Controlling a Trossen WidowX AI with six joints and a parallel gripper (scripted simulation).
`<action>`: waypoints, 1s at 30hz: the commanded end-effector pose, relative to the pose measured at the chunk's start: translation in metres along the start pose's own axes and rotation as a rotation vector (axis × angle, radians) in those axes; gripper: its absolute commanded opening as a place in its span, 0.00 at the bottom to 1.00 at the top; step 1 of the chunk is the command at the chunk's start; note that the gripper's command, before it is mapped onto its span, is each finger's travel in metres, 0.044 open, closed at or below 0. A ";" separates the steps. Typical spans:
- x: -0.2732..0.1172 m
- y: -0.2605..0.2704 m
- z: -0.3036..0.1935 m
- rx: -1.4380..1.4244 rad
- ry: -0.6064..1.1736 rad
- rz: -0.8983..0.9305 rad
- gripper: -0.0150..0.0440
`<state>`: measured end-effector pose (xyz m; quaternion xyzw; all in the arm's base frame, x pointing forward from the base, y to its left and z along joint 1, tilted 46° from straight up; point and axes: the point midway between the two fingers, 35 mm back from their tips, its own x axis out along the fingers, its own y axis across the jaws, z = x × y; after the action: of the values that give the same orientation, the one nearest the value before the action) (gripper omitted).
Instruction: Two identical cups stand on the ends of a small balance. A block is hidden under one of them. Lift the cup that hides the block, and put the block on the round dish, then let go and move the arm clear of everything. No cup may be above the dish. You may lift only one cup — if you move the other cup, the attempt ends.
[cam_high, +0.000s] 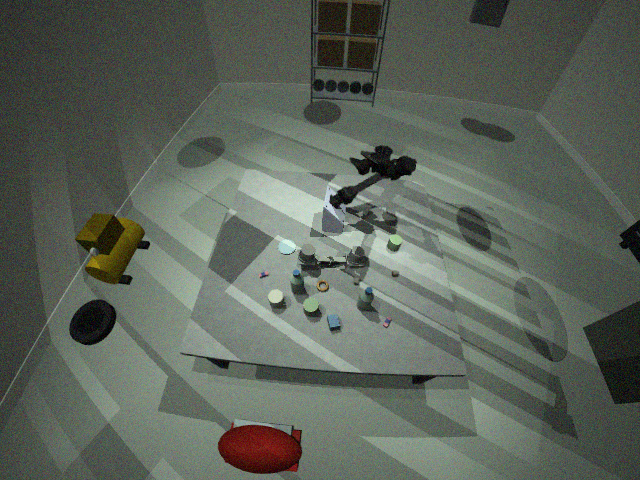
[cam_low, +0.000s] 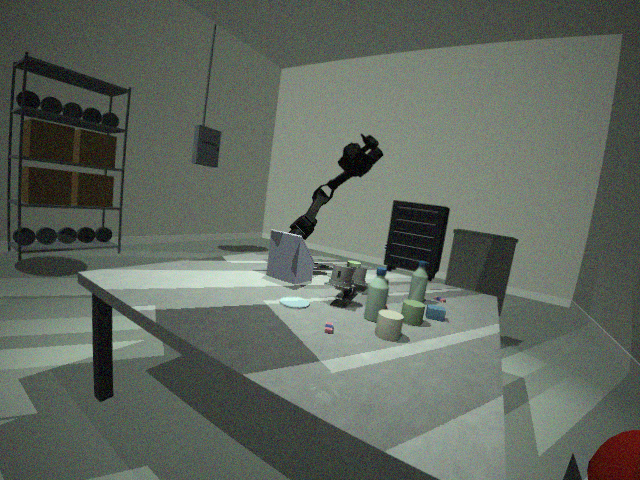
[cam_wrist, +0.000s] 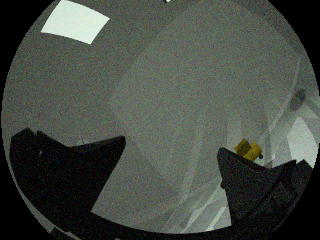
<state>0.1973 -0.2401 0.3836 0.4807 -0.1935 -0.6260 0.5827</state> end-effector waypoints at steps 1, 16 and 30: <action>0.015 -0.015 -0.018 -0.151 0.062 -0.052 1.00; 0.048 -0.067 -0.065 -0.581 0.307 -0.169 1.00; 0.066 -0.127 -0.103 -0.938 0.620 -0.217 1.00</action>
<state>0.2231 -0.2409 0.2312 0.3606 0.2776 -0.5613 0.6913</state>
